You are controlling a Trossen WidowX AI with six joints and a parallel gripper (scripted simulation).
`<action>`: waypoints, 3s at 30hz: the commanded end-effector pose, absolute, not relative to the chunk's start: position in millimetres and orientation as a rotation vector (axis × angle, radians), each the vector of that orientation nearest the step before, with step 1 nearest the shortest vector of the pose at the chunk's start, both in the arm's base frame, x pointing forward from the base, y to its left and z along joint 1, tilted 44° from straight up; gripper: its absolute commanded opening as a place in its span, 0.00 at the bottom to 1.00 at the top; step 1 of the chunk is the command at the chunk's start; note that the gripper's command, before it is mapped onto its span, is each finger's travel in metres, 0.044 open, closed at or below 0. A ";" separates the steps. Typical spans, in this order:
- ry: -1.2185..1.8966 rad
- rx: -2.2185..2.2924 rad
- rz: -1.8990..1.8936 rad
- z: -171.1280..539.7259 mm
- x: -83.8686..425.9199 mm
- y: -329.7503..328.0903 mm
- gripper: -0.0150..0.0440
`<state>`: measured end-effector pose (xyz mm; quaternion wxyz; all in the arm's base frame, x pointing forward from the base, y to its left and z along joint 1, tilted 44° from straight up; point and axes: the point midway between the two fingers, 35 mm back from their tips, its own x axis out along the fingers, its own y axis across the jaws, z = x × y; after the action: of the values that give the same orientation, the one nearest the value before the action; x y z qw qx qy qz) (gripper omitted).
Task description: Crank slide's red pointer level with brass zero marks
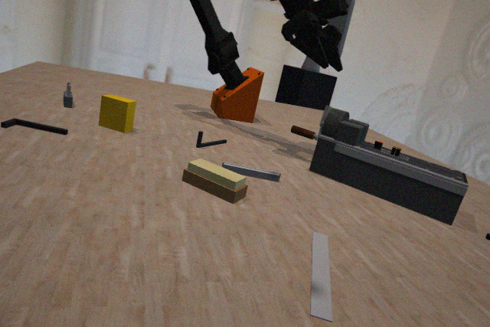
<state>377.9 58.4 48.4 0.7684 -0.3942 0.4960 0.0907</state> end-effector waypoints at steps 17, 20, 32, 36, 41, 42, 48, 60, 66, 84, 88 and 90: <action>1.059 -0.854 -0.060 5.0 460.3 94.6 1.00; 1.048 -0.854 -0.098 -4.6 470.4 101.0 1.00; 1.042 -0.855 -0.119 -51.4 468.6 66.2 1.00; 1.041 -0.855 -0.119 -58.6 466.3 59.0 1.00; 1.041 -0.855 -0.119 -58.6 466.3 59.0 1.00; 1.041 -0.855 -0.119 -58.6 466.3 59.0 1.00; 1.041 -0.855 -0.119 -58.6 466.3 59.0 1.00; 1.039 -0.852 -0.122 -34.8 473.3 81.1 1.00; 1.035 -0.850 -0.125 -8.9 476.9 103.0 1.00; 1.075 -0.856 0.074 36.5 417.1 69.6 1.00; 1.077 -0.858 0.124 43.8 399.7 62.4 1.00; 1.077 -0.858 0.148 46.9 390.7 59.1 1.00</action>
<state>407.2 65.2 45.4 0.7746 -0.3943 0.4921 0.0489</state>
